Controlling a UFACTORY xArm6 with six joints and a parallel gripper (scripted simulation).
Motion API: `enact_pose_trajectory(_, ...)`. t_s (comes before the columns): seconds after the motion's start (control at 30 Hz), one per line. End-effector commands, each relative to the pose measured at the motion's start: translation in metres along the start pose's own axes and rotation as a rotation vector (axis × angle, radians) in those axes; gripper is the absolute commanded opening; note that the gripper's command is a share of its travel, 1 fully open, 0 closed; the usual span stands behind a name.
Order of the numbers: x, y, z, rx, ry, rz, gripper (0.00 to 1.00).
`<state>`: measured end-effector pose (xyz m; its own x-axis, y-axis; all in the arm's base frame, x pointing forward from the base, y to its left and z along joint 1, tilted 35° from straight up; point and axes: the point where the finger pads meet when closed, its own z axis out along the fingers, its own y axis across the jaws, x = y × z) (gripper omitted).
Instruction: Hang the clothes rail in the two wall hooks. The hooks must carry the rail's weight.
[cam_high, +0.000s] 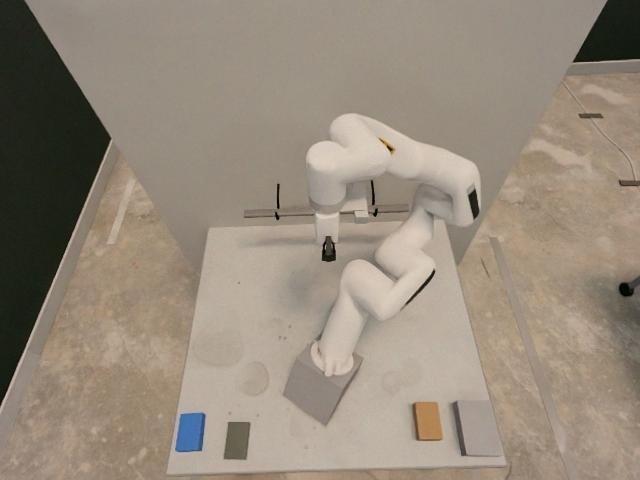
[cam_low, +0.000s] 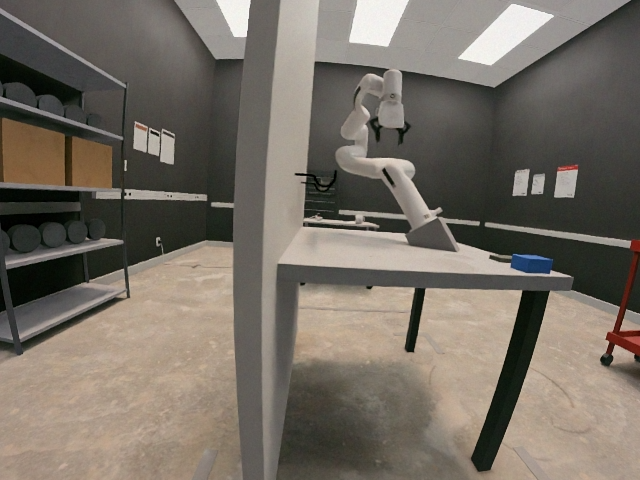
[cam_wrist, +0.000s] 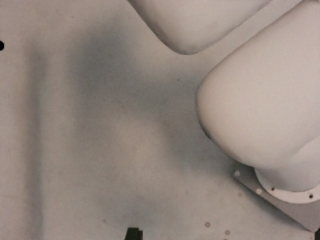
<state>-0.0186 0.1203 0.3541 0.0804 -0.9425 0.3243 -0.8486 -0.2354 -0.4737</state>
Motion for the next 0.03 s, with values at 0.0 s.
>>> enact_pose_trajectory(0.0, -0.0002, 0.0000, -0.0005, -0.001, -0.001, 0.000, 1.00)
